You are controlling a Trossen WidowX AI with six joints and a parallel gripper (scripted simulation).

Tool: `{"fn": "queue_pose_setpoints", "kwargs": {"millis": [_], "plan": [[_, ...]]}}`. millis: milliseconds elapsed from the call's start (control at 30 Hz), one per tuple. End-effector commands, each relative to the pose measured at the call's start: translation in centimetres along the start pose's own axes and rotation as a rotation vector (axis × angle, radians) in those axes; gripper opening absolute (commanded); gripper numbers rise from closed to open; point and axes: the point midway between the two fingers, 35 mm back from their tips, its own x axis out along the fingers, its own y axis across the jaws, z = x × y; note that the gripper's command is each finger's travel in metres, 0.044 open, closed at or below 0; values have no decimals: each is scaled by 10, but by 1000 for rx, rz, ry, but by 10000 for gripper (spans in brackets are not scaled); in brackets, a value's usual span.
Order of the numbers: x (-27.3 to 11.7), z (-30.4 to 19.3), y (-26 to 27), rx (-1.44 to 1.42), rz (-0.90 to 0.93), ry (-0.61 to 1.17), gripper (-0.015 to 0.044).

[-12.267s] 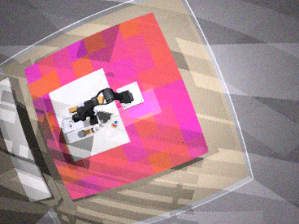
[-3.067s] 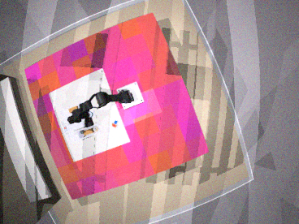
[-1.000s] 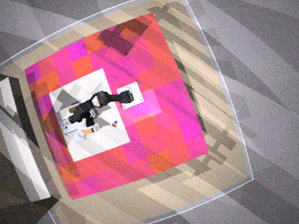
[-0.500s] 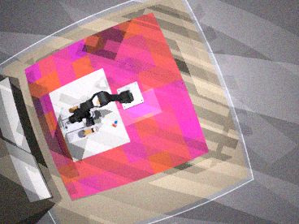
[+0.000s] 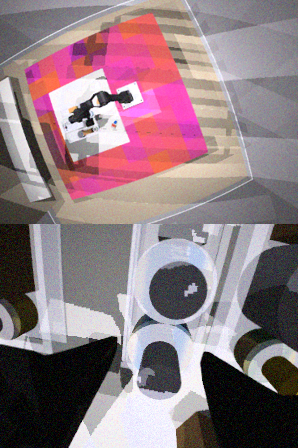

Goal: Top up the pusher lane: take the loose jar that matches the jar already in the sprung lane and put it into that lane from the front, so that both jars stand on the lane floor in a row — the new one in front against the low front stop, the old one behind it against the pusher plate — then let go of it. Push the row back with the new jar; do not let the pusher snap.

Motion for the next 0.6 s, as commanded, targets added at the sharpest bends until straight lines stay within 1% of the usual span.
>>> {"fn": "queue_pose_setpoints", "kwargs": {"millis": [0,100,300,567], "plan": [[-12,2,0,-3,-2,-9,309],[-18,2,0,-3,-2,-9,309],[-19,-1,0,-3,-2,-8,309],[-20,-26,1,-3,-2,-6,309]]}}
